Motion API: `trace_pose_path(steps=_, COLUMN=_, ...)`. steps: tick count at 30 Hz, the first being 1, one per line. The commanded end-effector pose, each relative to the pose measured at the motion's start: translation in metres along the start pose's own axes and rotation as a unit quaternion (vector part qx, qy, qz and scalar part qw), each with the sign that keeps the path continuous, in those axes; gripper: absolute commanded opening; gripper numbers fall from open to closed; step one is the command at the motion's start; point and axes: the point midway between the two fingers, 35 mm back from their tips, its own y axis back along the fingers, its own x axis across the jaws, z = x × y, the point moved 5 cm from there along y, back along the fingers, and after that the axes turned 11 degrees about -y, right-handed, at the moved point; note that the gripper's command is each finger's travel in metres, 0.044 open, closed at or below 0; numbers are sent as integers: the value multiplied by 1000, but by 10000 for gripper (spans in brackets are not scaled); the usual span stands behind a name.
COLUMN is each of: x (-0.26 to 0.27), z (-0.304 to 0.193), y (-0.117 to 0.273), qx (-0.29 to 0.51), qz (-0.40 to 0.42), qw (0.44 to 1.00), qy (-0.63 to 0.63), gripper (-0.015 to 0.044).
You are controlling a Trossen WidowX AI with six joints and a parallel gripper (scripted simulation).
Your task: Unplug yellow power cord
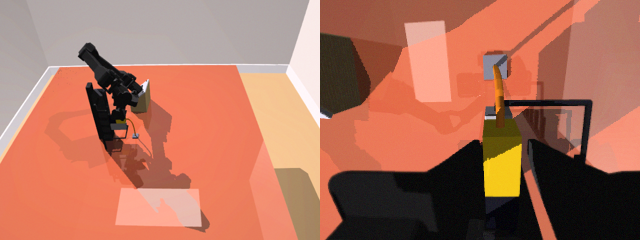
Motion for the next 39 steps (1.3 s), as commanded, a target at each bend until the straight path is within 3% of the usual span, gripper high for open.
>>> trace_pose_path(steps=1, x=1, z=-1, y=-3, qx=3, qz=1, qw=1000, qy=2, gripper=160)
trace_pose_path(steps=3, x=1, z=-1, y=-3, qx=3, qz=1, qw=1000, qy=2, gripper=160)
trace_pose_path(steps=6, x=0, z=0, y=-1, qx=0, qz=0, qw=1000, qy=0, gripper=81)
trace_pose_path(steps=16, x=0, z=0, y=-1, qx=0, qz=0, qw=1000, qy=0, gripper=0)
trace_pose_path(steps=39, x=5, z=35, y=1, qx=-1, qz=1, qw=1000, qy=1, gripper=0)
